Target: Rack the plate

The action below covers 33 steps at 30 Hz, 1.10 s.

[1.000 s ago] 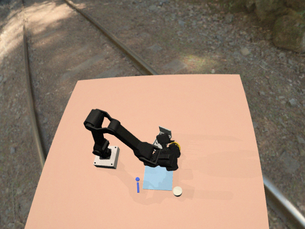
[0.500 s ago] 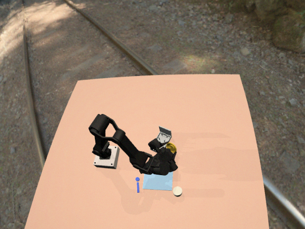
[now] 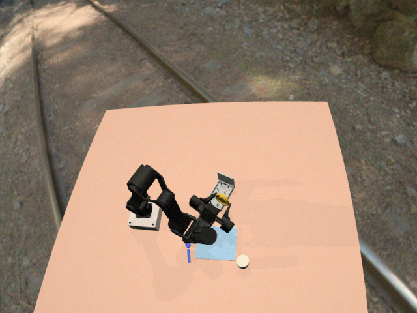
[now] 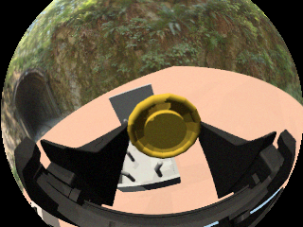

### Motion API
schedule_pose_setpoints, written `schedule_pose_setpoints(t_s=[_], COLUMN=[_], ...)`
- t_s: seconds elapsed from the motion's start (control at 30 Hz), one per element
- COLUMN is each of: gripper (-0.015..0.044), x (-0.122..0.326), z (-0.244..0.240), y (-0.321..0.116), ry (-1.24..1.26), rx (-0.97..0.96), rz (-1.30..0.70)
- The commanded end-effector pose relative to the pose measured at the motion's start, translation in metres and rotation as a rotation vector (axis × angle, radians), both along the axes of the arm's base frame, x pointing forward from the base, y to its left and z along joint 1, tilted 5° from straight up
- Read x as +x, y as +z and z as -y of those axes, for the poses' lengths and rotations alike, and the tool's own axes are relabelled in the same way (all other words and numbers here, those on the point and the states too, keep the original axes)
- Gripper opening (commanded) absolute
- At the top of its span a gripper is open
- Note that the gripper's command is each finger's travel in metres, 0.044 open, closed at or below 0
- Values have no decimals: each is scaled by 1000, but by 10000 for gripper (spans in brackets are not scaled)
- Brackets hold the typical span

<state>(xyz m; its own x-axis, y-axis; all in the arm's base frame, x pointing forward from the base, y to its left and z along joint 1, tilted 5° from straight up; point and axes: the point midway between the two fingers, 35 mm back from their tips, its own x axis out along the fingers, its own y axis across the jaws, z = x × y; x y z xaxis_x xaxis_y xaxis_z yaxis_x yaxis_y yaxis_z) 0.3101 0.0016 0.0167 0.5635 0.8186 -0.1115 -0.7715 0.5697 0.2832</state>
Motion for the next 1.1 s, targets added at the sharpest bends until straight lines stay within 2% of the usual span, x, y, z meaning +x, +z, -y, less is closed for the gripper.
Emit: schedule_pose_setpoints(t_s=[0.0, 0.2, 1.07], gripper=[0, 0, 0], x=[-15, -33, -28], z=[-3, -7, -15], y=[3, 7, 7], ry=[34, 72, 74], rx=[-2, -7, -12], rz=[101, 217, 194])
